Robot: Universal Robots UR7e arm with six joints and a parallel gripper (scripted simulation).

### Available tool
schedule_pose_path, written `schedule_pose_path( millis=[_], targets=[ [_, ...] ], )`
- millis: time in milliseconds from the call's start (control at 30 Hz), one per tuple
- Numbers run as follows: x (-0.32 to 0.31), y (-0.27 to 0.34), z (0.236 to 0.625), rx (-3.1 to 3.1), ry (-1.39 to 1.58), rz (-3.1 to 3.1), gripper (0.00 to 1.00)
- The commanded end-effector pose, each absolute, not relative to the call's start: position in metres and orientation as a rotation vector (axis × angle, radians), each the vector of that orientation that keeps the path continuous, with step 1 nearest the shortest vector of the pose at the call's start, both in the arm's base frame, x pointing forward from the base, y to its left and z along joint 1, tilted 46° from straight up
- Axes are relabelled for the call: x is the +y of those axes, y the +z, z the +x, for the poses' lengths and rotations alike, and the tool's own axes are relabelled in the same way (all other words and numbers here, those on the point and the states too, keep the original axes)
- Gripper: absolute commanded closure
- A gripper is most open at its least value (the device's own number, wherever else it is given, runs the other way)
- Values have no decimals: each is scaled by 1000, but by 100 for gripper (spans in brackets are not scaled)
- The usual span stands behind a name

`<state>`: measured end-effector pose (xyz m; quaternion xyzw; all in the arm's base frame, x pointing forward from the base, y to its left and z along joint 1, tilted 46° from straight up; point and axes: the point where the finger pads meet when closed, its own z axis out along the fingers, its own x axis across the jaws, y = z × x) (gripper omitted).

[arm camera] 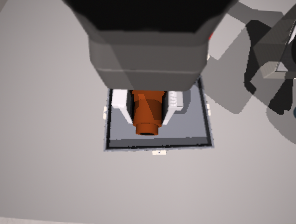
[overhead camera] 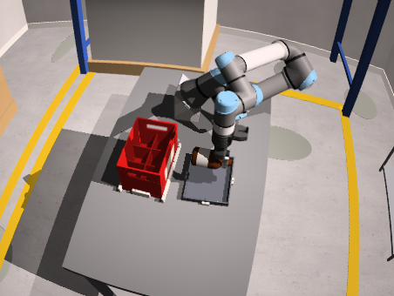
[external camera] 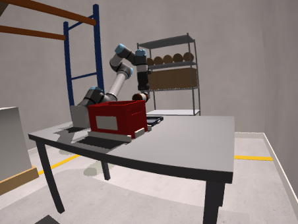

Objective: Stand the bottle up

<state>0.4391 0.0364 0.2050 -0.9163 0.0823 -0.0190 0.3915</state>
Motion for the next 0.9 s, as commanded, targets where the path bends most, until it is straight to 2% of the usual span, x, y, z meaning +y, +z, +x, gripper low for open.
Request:
schedule_pose_path(
  millis=[0,867],
  targets=[
    [28,213,438,208,-53,-2330,100],
    [16,225,436,208,-52,-2329,100]
  ],
)
